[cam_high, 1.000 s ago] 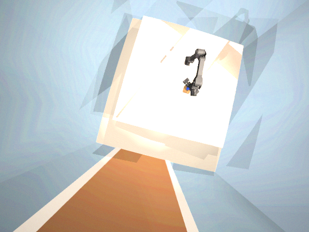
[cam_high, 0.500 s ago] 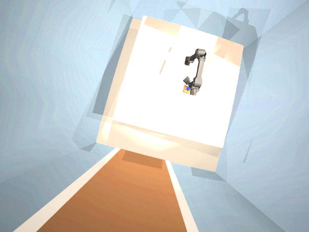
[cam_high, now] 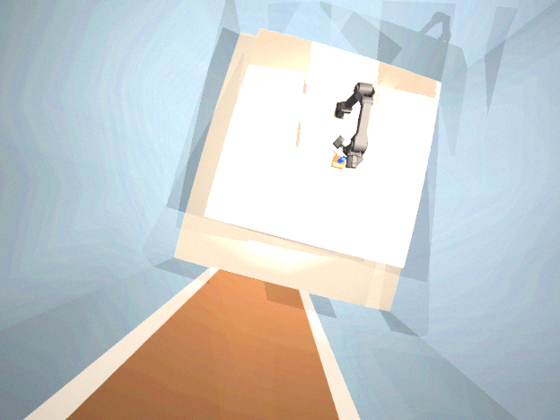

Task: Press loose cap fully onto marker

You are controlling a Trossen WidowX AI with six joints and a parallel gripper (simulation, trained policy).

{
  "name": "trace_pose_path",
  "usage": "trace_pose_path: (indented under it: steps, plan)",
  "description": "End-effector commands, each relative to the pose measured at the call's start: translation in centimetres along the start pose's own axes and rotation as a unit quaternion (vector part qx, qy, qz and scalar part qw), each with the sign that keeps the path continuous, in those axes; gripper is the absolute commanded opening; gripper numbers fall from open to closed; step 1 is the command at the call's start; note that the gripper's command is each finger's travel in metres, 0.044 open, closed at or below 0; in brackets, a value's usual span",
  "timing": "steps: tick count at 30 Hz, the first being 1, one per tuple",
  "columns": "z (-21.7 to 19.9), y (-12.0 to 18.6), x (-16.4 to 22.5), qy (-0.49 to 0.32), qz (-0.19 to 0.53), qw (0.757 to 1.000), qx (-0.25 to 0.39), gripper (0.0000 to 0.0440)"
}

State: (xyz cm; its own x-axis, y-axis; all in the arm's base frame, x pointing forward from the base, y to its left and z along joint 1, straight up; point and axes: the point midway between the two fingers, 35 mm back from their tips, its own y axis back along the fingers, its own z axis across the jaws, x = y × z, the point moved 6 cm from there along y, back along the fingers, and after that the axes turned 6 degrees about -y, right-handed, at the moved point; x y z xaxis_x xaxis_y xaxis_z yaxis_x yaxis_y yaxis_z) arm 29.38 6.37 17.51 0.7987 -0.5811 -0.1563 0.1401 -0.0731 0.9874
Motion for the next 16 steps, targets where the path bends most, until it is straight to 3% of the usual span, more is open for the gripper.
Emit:
trace_pose_path:
  steps: [1,11,16]
  plan:
    - [-0.1,1.4,-0.2,0.01,0.013,1.0,0.021,0.044]
    - [0.3,4.1,-0.7,0.017,0.039,0.998,0.053,0.0437]
    - [0.7,5.1,-1.0,0.012,0.047,0.997,0.063,0.0378]
